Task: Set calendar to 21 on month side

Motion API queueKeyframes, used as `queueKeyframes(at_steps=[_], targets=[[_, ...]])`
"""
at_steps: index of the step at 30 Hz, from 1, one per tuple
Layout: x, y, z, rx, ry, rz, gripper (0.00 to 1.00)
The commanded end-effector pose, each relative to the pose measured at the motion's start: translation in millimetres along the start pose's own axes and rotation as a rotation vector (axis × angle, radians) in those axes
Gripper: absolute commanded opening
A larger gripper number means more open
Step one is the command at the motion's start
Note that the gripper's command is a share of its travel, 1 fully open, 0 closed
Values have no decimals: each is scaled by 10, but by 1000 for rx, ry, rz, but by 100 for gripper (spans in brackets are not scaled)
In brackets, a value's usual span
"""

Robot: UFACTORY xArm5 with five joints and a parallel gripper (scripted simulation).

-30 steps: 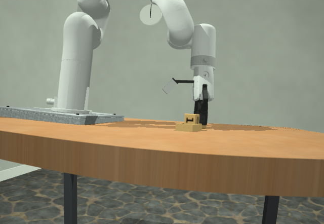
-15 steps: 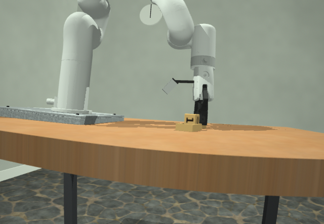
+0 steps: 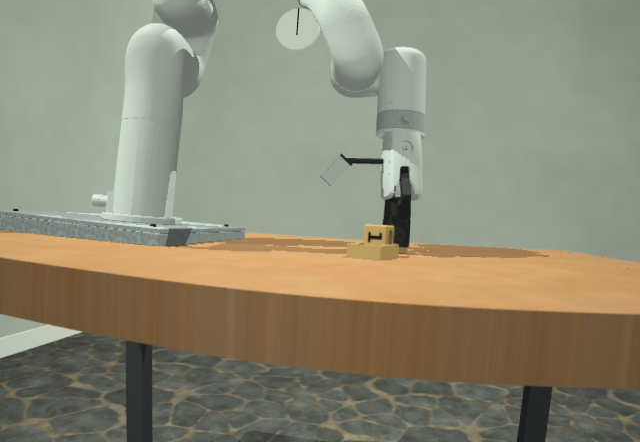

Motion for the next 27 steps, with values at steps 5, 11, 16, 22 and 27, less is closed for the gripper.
queueKeyframes(at_steps=[5,11,16,22,27], targets=[[-10,2,10,0,-3,0,29],[-10,2,10,0,-3,0,29],[-10,2,10,0,-3,0,29],[-10,2,10,0,-3,0,29],[-10,2,10,0,-3,0,29]])
Point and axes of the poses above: the point where the finger pads meet when closed, its own x axis out along the fingers, its own y axis across the jaws, z = x × y, the point moved 8 cm from there along -x, back along the fingers, and after that the axes turned 9 degrees about x, right-handed, at the moved point
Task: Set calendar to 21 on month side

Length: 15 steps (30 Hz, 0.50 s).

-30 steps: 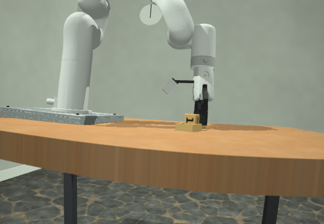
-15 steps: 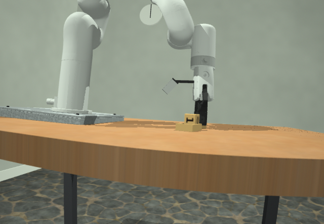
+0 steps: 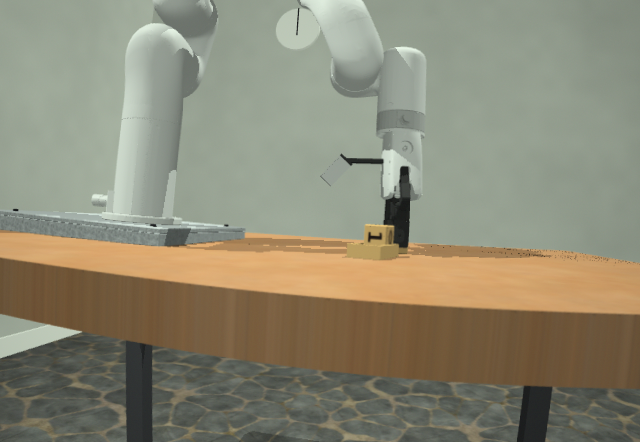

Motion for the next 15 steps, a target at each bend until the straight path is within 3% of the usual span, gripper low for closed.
queueKeyframes(at_steps=[1,15], targets=[[-9,1,10,0,-3,0,29],[-45,1,10,0,-3,0,29]])
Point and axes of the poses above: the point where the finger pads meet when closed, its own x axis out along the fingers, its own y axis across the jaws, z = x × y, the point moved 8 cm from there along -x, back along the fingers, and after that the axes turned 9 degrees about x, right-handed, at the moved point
